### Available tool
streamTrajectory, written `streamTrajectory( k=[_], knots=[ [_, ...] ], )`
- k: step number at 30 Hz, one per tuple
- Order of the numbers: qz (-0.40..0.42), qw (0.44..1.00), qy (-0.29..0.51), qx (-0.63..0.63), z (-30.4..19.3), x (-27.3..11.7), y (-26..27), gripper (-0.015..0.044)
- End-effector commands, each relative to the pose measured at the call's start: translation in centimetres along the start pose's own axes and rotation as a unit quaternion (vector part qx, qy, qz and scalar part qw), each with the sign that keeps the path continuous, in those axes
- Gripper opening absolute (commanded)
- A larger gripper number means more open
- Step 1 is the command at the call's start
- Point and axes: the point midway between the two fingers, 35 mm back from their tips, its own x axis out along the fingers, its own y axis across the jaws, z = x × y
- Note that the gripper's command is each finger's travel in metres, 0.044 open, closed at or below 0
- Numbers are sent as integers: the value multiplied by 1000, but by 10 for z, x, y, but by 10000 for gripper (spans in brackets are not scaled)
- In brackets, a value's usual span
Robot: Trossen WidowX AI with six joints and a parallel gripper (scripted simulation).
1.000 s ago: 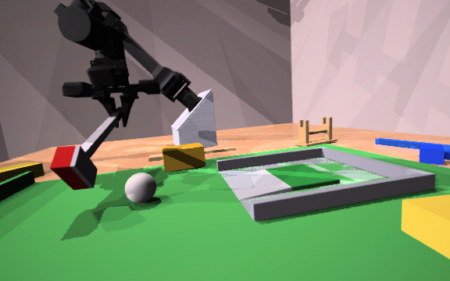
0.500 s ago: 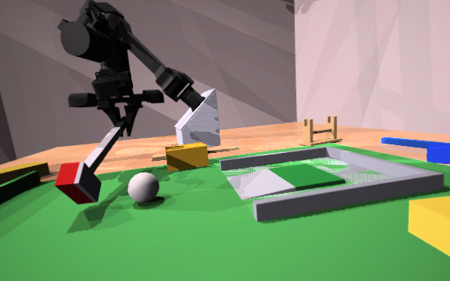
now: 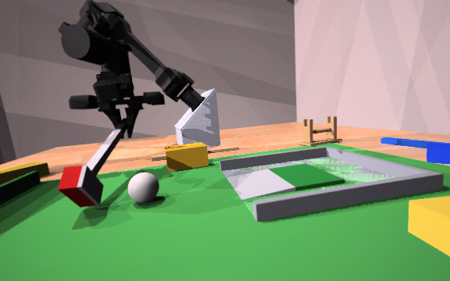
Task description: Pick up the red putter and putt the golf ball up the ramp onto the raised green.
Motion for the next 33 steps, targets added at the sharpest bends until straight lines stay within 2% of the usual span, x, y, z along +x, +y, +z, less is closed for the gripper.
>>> streamTrajectory(
  k=[1,10,21,33],
  knots=[
    [0,1000,0,0,0,0,-1,0],
    [2,1000,1,-3,0,2,-28,0],
    [4,1000,4,-5,0,4,-23,0],
    [6,1000,2,-4,-3,1,110,0]
  ],
)
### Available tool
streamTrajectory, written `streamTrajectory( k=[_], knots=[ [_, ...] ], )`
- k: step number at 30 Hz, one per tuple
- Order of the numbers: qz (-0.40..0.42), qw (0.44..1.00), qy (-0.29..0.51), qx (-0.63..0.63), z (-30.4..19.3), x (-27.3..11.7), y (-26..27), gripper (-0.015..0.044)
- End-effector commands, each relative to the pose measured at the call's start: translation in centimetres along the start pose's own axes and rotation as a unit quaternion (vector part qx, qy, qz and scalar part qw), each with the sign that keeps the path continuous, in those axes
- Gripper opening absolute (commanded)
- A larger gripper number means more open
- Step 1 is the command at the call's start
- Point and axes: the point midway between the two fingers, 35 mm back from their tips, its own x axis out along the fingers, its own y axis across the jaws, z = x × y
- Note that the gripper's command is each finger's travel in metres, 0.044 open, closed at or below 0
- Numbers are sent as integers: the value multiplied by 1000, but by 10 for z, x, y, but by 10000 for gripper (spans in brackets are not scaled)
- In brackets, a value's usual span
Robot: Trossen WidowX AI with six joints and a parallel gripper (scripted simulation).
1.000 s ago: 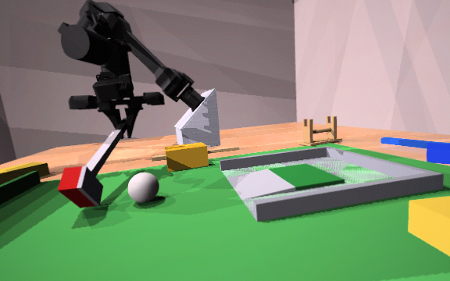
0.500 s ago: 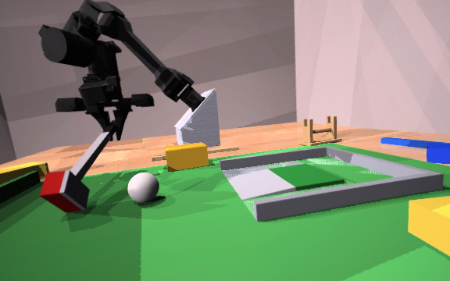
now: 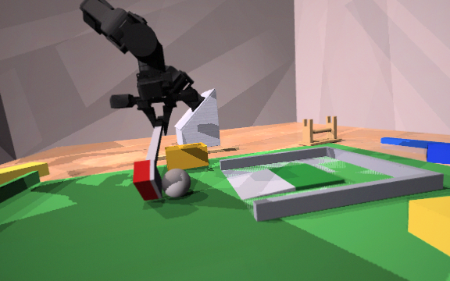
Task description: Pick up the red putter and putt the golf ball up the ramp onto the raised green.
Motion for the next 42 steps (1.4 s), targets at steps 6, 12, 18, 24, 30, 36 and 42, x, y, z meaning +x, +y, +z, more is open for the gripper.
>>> streamTrajectory(
  k=[6,12,18,24,30,36,42],
  knots=[
    [-9,1000,1,-2,-9,-4,30,0],
    [-7,1000,1,-3,-7,-31,32,0],
    [-8,1000,1,-3,-9,-58,31,0],
    [-10,1000,5,-10,-10,-51,33,0],
    [-10,1000,5,-10,-10,-51,33,0],
    [-10,1000,5,-10,-10,-51,33,0],
    [-10,1000,5,-10,-10,-51,33,0]
  ],
)
